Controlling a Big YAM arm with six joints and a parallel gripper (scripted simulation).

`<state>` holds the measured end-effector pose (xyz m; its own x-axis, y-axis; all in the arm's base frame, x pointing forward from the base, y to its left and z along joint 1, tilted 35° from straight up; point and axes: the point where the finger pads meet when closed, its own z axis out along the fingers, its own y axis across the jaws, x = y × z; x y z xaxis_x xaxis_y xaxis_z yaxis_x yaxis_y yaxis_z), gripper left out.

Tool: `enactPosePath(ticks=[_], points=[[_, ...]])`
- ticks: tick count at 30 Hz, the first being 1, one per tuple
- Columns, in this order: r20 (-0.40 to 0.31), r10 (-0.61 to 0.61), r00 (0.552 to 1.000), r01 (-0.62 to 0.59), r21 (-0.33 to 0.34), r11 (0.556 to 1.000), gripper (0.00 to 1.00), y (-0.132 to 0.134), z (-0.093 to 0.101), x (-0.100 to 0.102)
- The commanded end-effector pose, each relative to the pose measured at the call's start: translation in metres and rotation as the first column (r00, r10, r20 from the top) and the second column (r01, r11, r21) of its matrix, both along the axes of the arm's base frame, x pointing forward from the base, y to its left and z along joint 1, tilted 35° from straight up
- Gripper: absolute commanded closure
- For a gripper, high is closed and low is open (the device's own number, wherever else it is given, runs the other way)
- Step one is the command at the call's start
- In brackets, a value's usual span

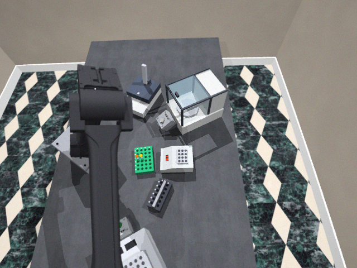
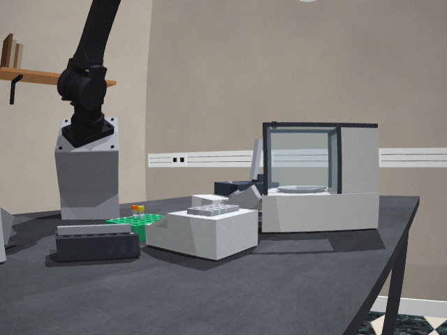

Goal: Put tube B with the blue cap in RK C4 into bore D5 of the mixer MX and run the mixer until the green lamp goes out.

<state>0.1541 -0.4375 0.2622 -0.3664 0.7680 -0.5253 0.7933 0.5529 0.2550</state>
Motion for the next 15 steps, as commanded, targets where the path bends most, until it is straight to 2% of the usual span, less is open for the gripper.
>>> enactPosePath(ticks=[1,15], points=[[0.001,-0.003,1.0,0.003,0.018,1.0,0.91,-0.002,-0.0106,0.0059],[0.001,-0.001,1.0,0.001,0.018,1.0,0.91,-0.0018,-0.0133,0.0074]])
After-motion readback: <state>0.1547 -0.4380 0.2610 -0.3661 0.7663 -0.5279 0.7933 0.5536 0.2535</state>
